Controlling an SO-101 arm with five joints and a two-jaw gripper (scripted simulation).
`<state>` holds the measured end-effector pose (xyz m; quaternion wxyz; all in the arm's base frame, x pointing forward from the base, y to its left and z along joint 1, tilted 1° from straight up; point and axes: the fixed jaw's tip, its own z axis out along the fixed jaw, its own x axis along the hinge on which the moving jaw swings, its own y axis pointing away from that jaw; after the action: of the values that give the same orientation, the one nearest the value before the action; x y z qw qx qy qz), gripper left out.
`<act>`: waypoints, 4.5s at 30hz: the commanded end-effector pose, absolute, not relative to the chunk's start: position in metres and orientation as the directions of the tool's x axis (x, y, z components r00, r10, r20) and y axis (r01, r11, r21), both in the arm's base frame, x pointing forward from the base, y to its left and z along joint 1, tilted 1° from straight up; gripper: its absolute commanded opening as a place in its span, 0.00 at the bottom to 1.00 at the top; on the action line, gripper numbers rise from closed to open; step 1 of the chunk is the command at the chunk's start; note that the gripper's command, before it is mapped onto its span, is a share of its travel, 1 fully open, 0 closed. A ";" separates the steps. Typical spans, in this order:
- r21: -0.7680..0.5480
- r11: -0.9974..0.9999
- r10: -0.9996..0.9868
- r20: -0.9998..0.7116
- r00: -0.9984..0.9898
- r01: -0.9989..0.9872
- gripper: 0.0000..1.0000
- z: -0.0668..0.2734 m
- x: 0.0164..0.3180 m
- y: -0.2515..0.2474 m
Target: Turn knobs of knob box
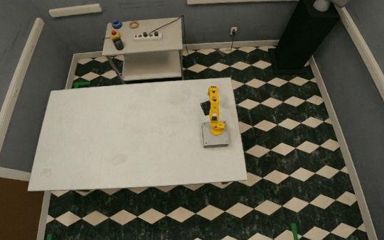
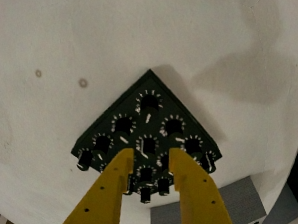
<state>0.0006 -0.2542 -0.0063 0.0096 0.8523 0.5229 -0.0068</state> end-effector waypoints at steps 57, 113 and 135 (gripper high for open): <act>-0.003 -0.464 0.886 0.006 0.464 0.886 0.10 -0.023 -0.001 -0.258; -0.003 -0.464 0.886 0.006 0.464 0.886 0.10 -0.029 -0.002 -0.253; -0.003 -0.464 0.886 0.006 0.464 0.886 0.10 -0.021 -0.002 -0.259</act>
<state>-0.0008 -0.2594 -0.0189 0.0039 0.8536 0.5209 -0.0031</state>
